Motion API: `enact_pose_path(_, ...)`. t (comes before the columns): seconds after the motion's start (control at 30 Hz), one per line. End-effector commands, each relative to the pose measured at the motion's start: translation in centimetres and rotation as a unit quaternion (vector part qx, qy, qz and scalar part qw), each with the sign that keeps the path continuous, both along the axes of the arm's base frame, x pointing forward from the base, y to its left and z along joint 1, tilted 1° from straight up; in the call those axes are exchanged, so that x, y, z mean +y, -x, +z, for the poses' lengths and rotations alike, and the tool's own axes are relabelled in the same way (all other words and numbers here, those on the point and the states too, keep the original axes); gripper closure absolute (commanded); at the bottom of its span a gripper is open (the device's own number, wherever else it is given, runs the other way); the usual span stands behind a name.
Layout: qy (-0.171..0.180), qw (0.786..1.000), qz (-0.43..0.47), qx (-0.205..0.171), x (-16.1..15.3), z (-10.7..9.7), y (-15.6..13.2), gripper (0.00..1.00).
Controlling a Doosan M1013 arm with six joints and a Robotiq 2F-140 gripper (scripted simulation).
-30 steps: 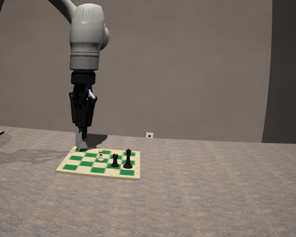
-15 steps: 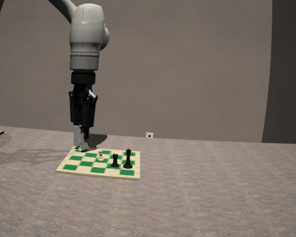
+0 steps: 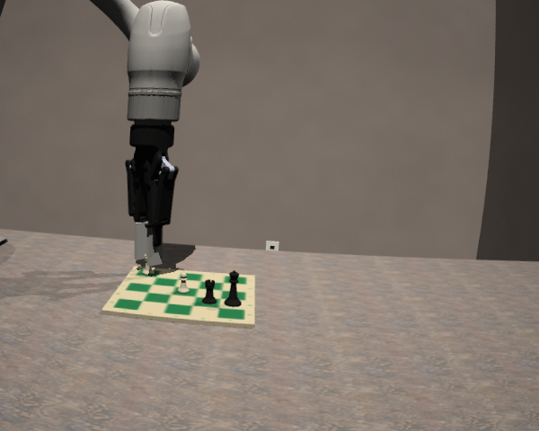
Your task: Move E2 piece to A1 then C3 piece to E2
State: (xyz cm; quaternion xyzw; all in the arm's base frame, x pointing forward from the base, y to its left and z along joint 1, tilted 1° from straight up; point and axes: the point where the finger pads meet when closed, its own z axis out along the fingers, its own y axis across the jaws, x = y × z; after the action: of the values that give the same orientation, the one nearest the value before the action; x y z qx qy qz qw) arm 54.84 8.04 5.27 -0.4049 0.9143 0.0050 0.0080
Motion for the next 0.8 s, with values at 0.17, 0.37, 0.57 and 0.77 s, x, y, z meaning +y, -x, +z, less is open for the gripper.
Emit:
enact_pose_path(0.17,0.000,1.000,0.000,0.000,0.0,2.6,0.0,0.78)
enact_pose_path(0.37,0.000,1.000,0.000,0.000,-0.1,5.9,0.1,0.78)
enact_pose_path(0.57,0.000,1.000,0.000,0.000,-0.1,7.6,0.1,0.78)
enact_pose_path(0.77,0.000,1.000,0.000,0.000,-0.1,7.9,0.1,0.78)
